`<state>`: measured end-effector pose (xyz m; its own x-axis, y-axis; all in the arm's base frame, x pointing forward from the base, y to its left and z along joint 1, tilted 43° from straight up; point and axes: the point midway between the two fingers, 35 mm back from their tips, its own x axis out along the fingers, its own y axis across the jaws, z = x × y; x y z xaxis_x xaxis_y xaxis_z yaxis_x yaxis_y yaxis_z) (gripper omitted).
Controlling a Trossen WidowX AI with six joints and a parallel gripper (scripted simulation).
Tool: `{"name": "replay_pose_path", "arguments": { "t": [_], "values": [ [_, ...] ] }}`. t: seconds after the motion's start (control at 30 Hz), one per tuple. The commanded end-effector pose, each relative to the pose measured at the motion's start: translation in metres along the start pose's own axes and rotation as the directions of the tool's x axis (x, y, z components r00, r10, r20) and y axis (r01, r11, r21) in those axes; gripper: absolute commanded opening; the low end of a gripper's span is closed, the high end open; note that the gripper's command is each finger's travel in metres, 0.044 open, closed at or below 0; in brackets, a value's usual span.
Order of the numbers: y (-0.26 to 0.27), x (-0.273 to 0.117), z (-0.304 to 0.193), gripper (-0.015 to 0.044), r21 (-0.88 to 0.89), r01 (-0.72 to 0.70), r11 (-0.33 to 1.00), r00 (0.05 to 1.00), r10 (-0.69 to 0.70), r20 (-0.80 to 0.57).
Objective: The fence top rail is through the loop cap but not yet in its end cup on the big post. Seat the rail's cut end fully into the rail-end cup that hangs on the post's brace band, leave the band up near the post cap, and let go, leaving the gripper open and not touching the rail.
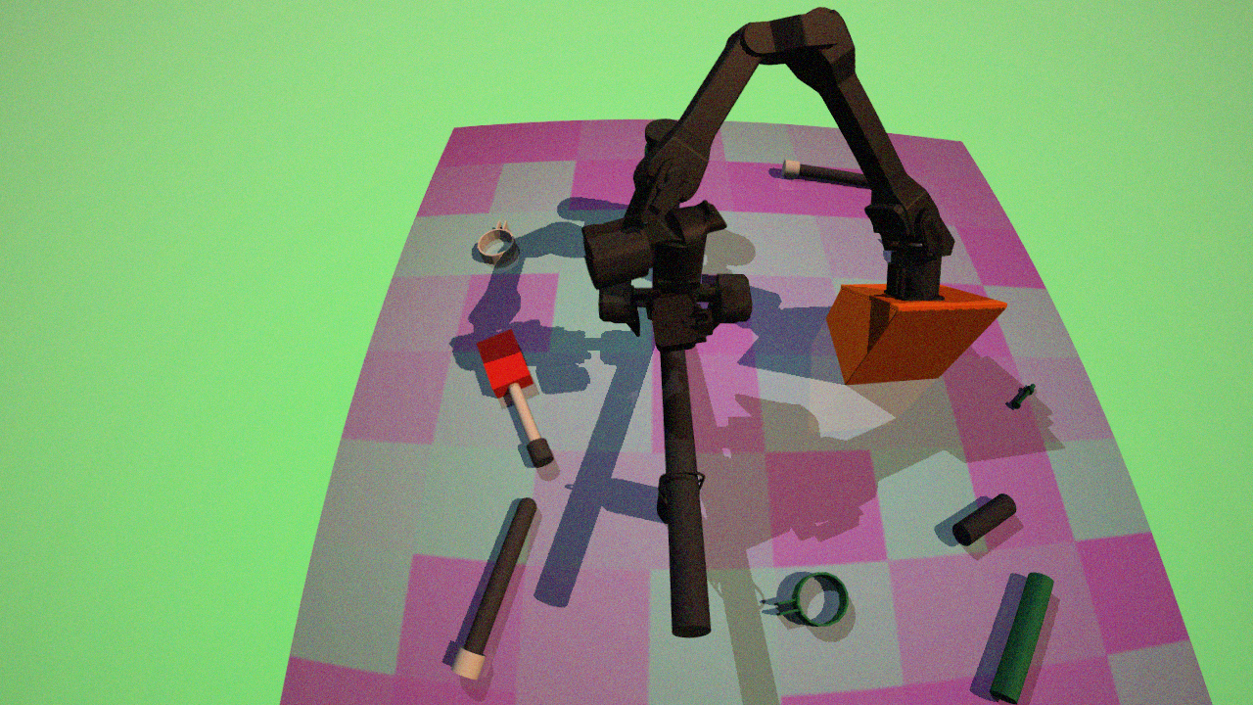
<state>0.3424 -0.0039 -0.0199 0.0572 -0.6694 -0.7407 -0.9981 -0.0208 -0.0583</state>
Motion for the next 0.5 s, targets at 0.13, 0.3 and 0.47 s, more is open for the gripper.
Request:
{"name": "replay_pose_path", "arguments": {
  "t": [0.13, 0.3, 0.47],
  "values": [
    [-0.001, 0.013, 0.000, 0.0440, -0.005, 0.001, 1.000, 1.000, -0.001, -0.004],
    [-0.001, 0.021, 0.000, 0.0440, -0.005, 0.001, 1.000, 1.000, -0.001, -0.004],
    [-0.001, 0.029, 0.000, 0.0440, -0.005, 0.001, 1.000, 1.000, -0.001, -0.004]
  ]
}}
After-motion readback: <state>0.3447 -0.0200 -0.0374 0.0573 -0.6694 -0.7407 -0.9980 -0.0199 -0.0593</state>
